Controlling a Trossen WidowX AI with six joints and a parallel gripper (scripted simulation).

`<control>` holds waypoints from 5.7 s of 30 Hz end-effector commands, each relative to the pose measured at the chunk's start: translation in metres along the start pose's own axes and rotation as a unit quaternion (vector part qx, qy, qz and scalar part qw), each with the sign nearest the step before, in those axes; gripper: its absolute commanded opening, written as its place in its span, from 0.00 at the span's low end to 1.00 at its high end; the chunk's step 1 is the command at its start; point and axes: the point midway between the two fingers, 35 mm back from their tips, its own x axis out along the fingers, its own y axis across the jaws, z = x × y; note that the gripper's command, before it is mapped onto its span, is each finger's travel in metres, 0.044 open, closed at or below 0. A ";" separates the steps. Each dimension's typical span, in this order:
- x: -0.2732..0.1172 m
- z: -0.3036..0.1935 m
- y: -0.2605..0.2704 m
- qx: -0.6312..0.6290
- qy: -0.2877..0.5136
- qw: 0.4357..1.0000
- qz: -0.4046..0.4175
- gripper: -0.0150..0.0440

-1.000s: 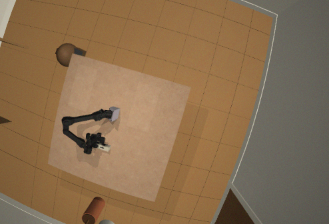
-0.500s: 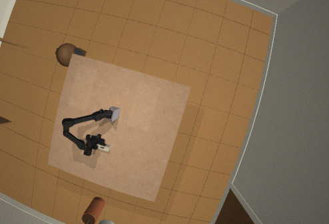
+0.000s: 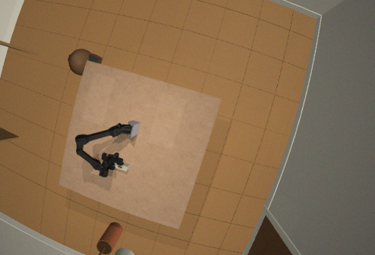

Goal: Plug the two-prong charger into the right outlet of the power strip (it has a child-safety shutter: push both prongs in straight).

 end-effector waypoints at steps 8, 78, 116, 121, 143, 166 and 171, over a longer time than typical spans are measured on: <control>-0.001 0.002 0.000 0.004 -0.002 1.000 0.002 0.25; -0.002 0.010 0.001 0.004 -0.002 1.000 0.002 0.25; -0.003 0.014 0.001 0.004 -0.002 1.000 0.002 0.25; -0.003 0.013 0.001 0.004 -0.002 1.000 0.002 0.25; -0.003 0.018 0.000 0.004 -0.002 1.000 0.002 0.25; -0.004 0.023 0.000 0.004 -0.002 1.000 0.002 0.25; -0.004 0.024 0.000 0.004 -0.002 1.000 0.002 0.25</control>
